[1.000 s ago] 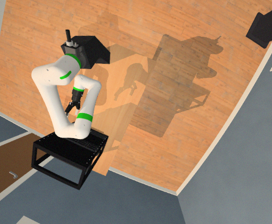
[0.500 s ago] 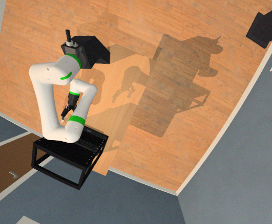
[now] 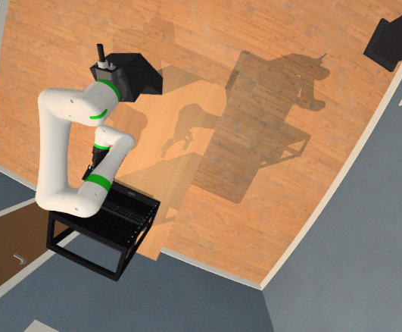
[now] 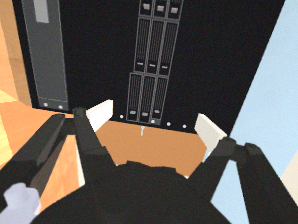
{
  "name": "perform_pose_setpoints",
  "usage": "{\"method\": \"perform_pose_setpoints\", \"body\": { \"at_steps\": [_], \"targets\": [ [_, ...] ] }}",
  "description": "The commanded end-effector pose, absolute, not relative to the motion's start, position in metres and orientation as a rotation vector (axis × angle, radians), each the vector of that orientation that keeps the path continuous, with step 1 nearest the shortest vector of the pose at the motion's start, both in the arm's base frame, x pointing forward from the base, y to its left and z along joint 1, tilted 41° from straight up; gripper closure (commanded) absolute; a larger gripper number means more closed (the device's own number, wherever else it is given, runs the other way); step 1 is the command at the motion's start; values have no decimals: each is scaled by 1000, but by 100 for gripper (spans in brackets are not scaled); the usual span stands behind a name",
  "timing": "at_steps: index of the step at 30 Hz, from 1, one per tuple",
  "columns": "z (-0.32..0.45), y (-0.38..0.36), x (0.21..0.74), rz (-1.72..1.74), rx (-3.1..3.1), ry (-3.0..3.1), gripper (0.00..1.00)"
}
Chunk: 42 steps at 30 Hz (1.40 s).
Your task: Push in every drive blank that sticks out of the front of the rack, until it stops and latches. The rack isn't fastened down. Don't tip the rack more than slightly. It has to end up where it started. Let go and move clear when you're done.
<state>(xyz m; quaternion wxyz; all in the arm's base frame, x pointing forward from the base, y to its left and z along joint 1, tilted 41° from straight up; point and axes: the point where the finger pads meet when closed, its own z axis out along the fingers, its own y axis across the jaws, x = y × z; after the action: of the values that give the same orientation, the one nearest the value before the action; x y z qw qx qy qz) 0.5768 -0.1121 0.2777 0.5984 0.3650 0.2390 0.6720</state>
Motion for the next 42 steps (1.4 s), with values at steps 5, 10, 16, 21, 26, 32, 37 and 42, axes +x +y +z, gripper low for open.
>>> {"method": "perform_pose_setpoints", "body": {
  "at_steps": [5,10,16,21,26,32,37,42],
  "targets": [
    [290,-125,591,1559,847,555,0],
    [291,-126,592,1559,847,555,0],
    [292,-126,592,1559,847,555,0],
    [292,-126,592,1559,847,555,0],
    [292,-126,592,1559,847,555,0],
    [292,-126,592,1559,847,555,0],
    [292,-126,592,1559,847,555,0],
    [292,-126,592,1559,847,555,0]
  ]
}}
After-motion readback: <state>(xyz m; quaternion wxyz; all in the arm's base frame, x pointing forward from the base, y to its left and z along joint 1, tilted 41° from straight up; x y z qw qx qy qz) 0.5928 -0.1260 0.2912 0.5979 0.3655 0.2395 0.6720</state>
